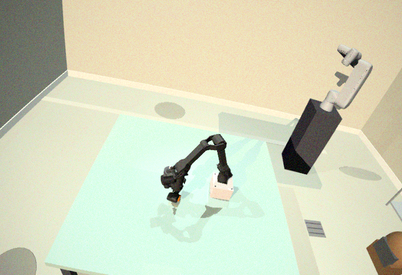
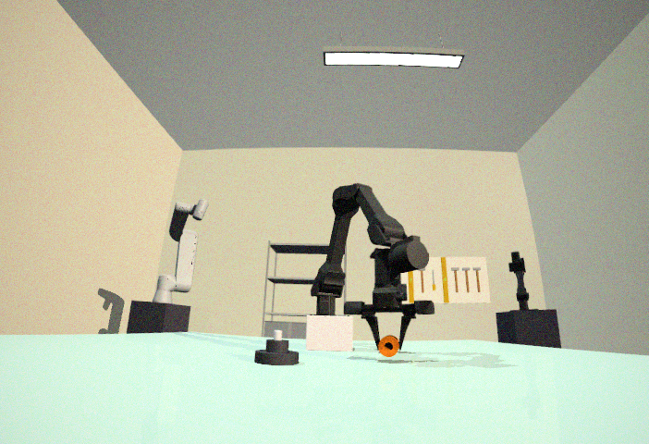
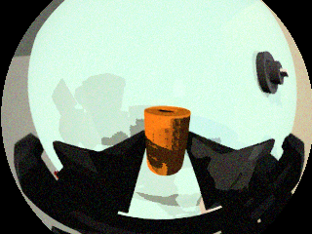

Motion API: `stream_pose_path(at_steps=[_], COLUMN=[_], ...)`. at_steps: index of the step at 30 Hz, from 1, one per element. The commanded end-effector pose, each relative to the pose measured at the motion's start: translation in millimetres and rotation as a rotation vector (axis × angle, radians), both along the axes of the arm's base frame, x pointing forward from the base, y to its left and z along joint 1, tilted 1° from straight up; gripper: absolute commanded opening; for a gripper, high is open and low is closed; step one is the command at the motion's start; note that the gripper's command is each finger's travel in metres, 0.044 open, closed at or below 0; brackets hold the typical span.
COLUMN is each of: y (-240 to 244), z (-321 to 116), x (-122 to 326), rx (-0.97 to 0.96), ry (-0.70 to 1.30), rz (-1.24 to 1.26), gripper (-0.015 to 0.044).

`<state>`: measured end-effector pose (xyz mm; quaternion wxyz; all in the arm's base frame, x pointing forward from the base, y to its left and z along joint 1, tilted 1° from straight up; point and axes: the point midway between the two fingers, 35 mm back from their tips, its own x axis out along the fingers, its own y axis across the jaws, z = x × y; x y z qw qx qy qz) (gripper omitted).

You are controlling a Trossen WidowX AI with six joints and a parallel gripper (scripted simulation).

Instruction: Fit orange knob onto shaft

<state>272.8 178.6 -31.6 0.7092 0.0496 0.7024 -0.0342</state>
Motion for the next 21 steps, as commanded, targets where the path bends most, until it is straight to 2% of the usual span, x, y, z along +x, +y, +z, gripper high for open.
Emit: stream_pose_path(at_steps=[1, 5, 12, 21], y=[-0.5, -0.5, -0.5, -0.5], z=[0.7, 0.6, 0.6, 0.6], x=[0.6, 0.6, 0.6, 0.6], rx=[-0.002, -0.001, 0.0, 0.003], ry=[-0.001, 0.001, 0.002, 0.008], rz=[-0.124, -0.235, -0.261, -0.557], gripper=[0.0179, 0.0179, 0.0179, 0.0179])
